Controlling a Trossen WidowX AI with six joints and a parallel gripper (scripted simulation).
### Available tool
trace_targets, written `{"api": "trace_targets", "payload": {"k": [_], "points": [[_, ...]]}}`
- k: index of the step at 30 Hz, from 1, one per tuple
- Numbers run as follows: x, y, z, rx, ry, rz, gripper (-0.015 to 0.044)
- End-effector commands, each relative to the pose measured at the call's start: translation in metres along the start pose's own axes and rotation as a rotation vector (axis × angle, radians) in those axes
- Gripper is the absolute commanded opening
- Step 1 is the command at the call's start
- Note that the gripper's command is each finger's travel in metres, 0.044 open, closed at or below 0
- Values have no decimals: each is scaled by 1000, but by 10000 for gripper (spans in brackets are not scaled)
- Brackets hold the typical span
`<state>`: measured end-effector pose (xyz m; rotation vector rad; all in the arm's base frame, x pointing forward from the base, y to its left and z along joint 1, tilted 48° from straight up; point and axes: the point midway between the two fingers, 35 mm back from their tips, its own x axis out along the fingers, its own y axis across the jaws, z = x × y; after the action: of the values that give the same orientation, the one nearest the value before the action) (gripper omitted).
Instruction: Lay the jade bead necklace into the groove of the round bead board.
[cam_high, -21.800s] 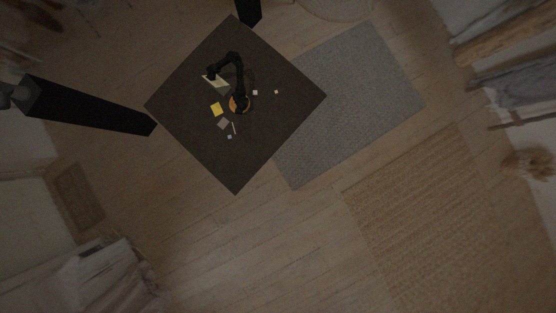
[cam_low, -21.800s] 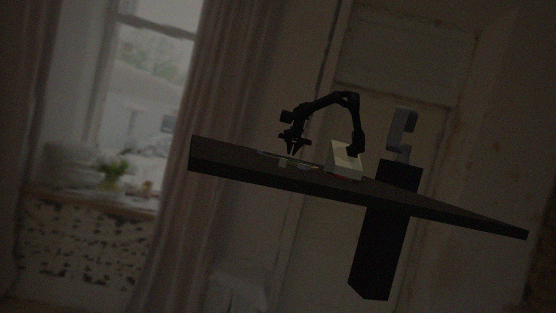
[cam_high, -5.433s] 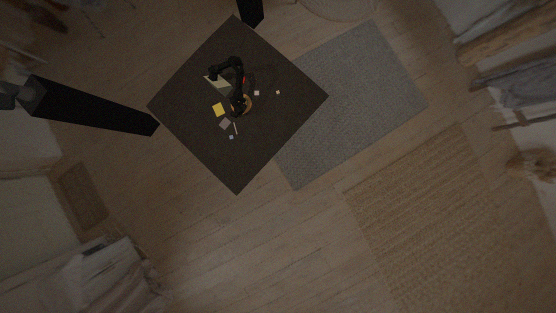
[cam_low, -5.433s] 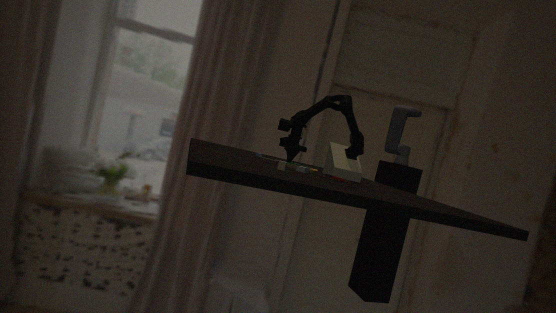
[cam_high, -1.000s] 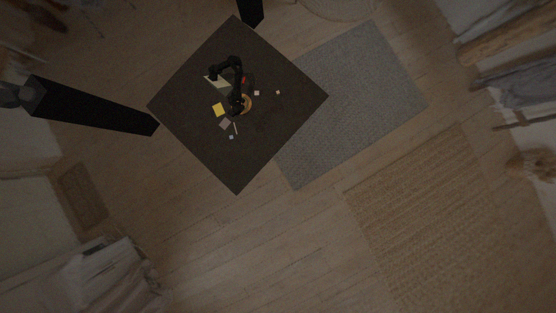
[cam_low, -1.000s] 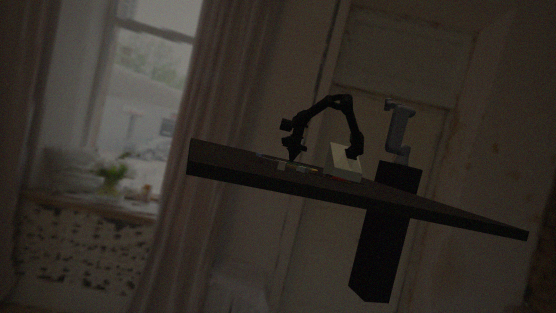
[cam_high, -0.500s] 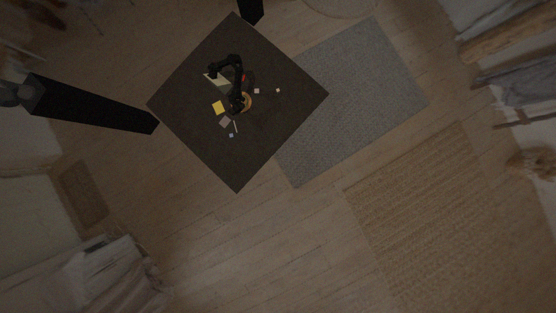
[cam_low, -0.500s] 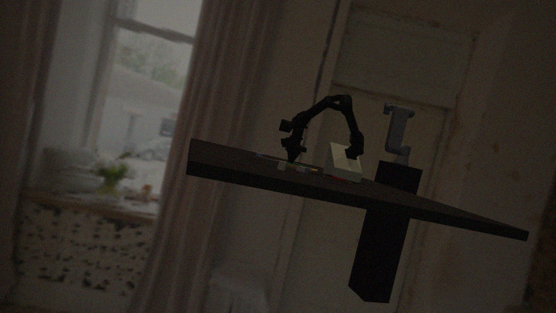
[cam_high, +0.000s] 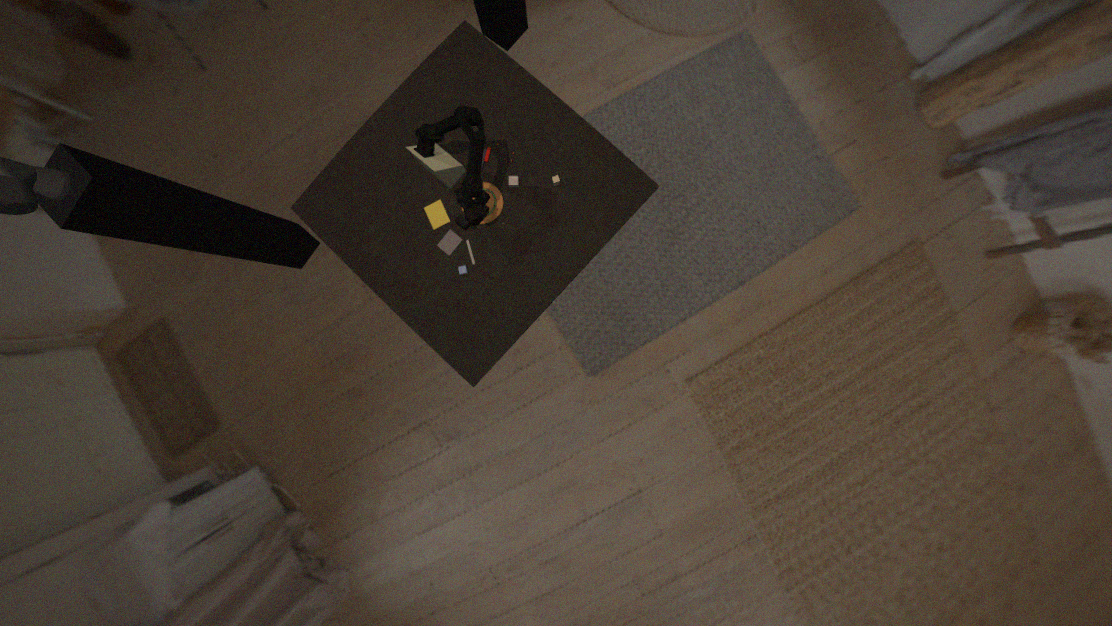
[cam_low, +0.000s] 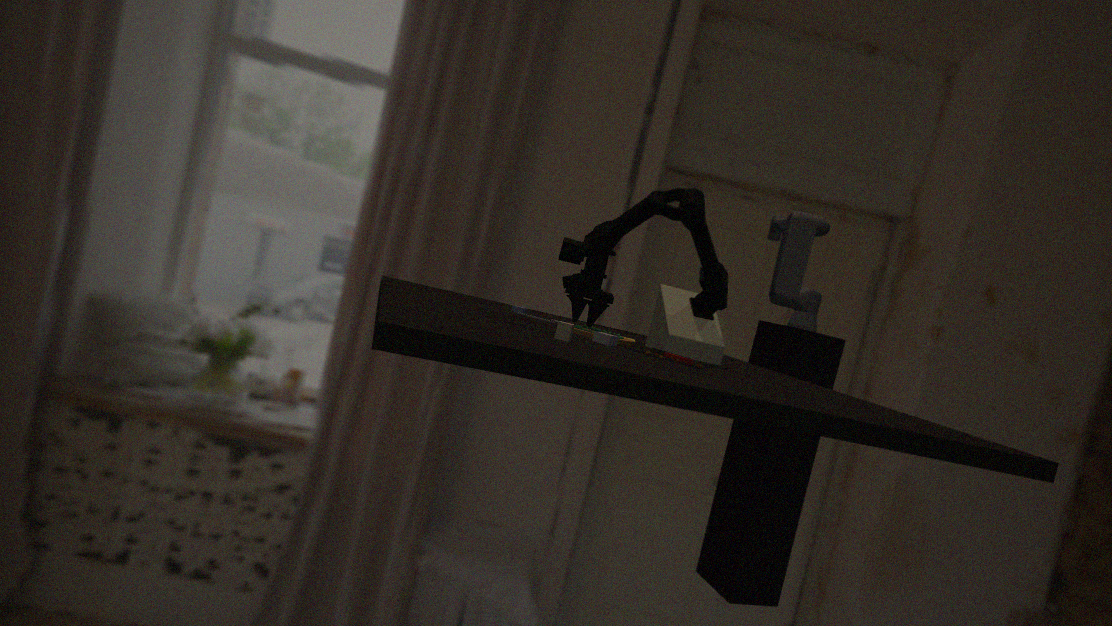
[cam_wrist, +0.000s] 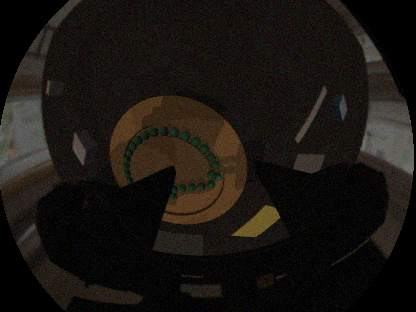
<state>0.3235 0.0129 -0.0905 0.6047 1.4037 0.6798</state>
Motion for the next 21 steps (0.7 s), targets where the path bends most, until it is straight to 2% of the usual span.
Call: {"api": "trace_targets", "payload": {"k": [1,13,15,21], "points": [[-2,0,1,-7,0,-4,440],[-2,0,1,-7,0,-4,440],[-4,4,-1,37,0,-4,387],[-19,41,-26,429,1,-3,230]]}}
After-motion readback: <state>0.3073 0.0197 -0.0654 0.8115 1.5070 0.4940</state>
